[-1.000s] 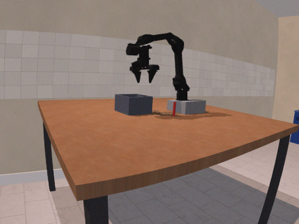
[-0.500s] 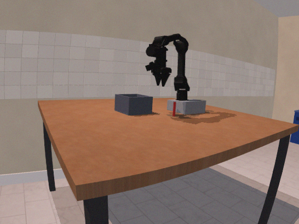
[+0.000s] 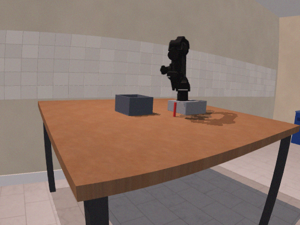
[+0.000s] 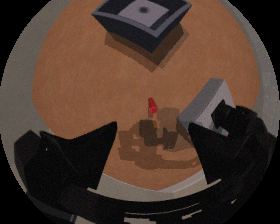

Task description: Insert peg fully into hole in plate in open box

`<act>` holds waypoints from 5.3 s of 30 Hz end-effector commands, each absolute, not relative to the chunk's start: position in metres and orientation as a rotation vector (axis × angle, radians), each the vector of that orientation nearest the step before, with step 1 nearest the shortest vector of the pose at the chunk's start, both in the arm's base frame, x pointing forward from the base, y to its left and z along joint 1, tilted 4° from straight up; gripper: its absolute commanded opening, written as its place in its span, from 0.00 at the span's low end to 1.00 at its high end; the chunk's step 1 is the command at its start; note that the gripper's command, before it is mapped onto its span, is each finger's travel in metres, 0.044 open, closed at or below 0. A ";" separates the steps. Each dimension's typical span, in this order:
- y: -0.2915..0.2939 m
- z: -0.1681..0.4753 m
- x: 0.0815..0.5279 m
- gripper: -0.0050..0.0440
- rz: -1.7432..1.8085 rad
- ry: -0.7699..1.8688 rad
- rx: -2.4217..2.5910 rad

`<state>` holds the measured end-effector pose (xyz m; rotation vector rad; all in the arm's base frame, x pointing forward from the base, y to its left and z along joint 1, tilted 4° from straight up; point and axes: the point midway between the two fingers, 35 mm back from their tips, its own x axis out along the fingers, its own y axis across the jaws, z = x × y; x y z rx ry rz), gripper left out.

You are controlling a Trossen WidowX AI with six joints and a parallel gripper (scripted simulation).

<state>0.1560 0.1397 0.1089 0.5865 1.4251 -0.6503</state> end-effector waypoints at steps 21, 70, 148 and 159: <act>0.136 0.055 0.149 1.00 -0.701 1.401 0.632; 0.132 0.000 0.151 0.61 -0.701 1.401 0.632; 0.117 0.096 0.191 0.10 -0.704 1.408 0.628; 0.093 0.109 0.216 0.10 -0.702 1.406 0.631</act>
